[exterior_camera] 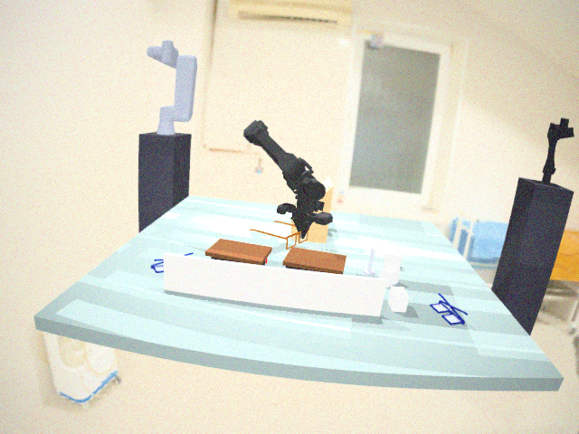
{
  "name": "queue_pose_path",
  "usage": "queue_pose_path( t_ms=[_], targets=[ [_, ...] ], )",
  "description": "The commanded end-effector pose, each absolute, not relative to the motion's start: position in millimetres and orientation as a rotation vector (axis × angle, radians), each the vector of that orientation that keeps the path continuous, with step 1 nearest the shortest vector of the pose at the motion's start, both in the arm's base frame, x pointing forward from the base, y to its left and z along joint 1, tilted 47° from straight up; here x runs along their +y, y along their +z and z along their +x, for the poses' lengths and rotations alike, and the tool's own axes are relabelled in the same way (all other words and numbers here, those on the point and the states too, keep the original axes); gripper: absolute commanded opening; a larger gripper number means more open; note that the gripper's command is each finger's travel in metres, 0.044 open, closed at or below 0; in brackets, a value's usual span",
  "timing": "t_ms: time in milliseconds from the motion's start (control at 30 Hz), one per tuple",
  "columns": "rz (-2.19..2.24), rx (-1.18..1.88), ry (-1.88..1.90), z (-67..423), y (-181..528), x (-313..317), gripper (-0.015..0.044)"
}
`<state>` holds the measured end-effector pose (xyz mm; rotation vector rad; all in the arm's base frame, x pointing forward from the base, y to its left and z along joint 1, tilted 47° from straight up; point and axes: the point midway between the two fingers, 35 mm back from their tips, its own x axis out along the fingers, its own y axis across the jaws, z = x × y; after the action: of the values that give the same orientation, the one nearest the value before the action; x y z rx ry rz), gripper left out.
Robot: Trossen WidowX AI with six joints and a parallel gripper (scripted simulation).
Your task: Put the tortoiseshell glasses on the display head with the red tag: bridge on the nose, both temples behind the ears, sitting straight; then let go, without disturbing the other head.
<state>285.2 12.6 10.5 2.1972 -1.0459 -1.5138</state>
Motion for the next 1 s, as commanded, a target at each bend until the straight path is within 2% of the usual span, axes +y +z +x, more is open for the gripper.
queue_pose_path(
  t_ms=[0,967],
  targets=[
    [2.191,-1.042,-1.509,286,8,10,0.0000],
    [2.184,-1.031,-1.510,291,-9,-8,0.0000]
  ],
)
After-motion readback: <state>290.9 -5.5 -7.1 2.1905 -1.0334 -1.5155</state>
